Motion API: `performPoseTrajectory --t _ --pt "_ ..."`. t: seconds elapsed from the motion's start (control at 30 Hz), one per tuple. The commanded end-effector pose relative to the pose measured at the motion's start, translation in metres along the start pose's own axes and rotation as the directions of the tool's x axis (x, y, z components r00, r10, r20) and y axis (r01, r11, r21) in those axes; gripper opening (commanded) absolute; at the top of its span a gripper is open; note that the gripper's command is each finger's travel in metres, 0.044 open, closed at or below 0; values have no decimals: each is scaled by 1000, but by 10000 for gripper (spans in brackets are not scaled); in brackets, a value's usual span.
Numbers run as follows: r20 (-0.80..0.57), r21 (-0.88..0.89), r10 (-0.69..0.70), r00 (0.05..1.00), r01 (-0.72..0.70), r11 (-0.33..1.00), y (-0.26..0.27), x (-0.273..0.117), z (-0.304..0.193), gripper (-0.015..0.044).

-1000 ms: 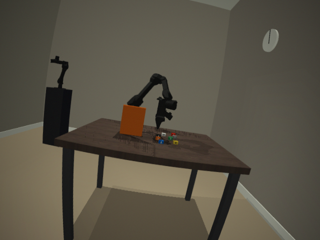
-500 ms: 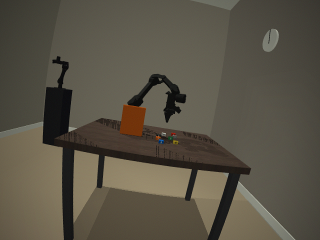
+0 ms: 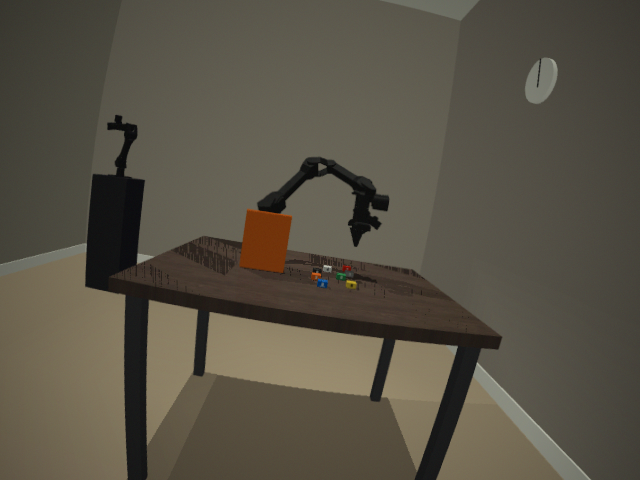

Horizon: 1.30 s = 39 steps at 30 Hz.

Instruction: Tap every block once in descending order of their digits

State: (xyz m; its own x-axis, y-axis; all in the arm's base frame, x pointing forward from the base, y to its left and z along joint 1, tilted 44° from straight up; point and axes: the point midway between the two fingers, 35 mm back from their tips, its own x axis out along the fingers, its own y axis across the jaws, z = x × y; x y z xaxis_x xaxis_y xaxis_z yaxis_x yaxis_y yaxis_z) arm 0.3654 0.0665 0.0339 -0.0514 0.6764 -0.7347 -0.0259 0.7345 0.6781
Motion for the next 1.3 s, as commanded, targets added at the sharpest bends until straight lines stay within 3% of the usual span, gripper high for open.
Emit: performPoseTrajectory --t 0.0,0.1,0.87,1.1,1.27 --pt "-17 8 9 1000 -9 1000 2 46 -2 20" --pt "-18 8 13 1000 -13 1000 4 76 -5 20" --pt "-18 9 15 1000 -15 1000 4 105 -5 20" --pt "-18 9 15 1000 -15 1000 4 106 -5 20" --pt "-18 8 13 1000 -13 1000 4 76 -5 20"
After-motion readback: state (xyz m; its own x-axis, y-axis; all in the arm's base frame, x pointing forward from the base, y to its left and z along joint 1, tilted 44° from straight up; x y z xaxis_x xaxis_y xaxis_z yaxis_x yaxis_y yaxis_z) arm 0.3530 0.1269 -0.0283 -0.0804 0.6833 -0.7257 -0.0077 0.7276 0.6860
